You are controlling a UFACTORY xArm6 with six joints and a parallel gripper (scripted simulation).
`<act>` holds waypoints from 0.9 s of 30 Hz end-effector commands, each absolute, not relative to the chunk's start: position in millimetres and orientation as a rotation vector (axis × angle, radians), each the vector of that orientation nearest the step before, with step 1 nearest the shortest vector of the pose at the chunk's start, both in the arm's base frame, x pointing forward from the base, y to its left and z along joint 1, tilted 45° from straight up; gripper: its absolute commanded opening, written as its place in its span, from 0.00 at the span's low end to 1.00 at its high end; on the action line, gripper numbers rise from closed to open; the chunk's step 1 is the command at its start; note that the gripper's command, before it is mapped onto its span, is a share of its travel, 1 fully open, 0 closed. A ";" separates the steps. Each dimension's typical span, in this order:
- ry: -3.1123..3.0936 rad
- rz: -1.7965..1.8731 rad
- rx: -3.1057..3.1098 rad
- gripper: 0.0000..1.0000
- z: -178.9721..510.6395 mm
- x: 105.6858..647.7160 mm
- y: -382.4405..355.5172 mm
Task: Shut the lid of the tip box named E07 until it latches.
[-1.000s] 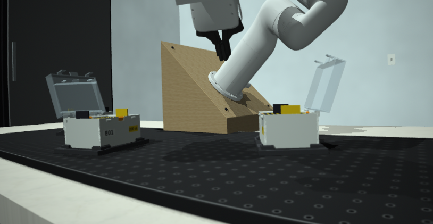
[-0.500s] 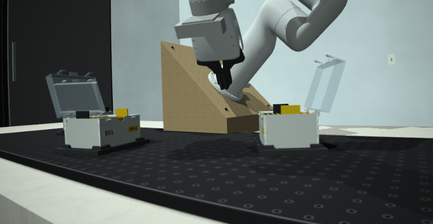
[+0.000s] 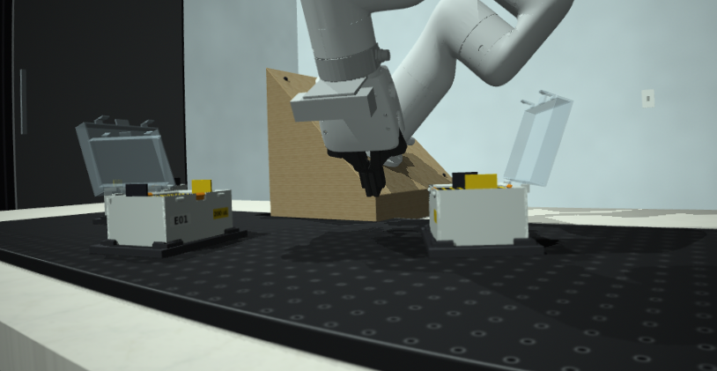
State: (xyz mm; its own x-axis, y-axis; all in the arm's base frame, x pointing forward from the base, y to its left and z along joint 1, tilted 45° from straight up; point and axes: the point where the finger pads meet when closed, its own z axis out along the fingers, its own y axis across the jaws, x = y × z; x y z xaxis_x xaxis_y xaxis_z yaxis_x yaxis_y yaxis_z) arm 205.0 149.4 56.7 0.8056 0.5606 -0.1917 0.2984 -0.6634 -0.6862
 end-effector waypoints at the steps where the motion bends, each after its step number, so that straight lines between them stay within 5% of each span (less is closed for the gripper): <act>1: -0.631 0.513 -2.326 0.00 43.2 205.8 163.3; 27: -0.631 0.513 -2.326 0.00 36.2 205.4 170.4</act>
